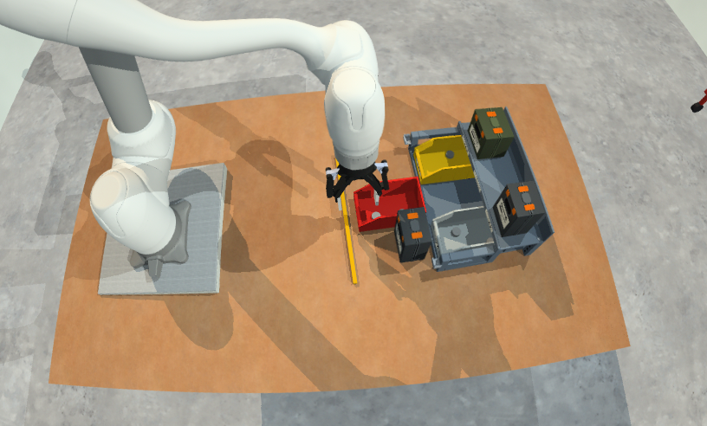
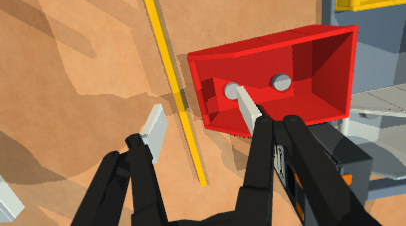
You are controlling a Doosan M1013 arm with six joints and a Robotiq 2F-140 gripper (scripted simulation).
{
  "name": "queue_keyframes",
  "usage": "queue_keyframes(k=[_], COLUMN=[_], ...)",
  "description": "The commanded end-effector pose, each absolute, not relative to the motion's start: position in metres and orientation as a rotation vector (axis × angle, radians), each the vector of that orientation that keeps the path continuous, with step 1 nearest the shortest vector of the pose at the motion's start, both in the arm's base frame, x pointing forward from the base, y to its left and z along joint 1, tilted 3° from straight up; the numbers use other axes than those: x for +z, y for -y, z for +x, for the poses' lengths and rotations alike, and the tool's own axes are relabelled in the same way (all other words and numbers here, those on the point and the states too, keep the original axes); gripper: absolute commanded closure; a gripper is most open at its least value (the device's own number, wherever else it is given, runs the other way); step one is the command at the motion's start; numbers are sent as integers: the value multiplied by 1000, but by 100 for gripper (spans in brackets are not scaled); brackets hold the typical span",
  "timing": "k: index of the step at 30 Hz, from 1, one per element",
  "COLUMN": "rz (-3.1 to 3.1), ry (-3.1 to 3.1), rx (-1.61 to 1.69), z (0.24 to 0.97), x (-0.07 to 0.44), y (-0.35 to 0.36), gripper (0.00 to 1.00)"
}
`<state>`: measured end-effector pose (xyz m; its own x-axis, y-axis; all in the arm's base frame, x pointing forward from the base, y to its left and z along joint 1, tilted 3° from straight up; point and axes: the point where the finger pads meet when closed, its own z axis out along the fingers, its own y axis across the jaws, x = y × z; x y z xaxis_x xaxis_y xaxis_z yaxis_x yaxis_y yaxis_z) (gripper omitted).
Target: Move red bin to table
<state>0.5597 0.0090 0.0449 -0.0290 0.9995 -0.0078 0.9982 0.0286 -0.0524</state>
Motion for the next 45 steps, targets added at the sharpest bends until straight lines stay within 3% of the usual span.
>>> queue_keyframes(k=[1,6,45], rz=[-2167,-2167,-2167], ry=[2231,2231,2231], rx=[66,66,66], z=[560,563,563], x=[45,100,104], y=[-9,-9,-10], gripper=[43,43,43])
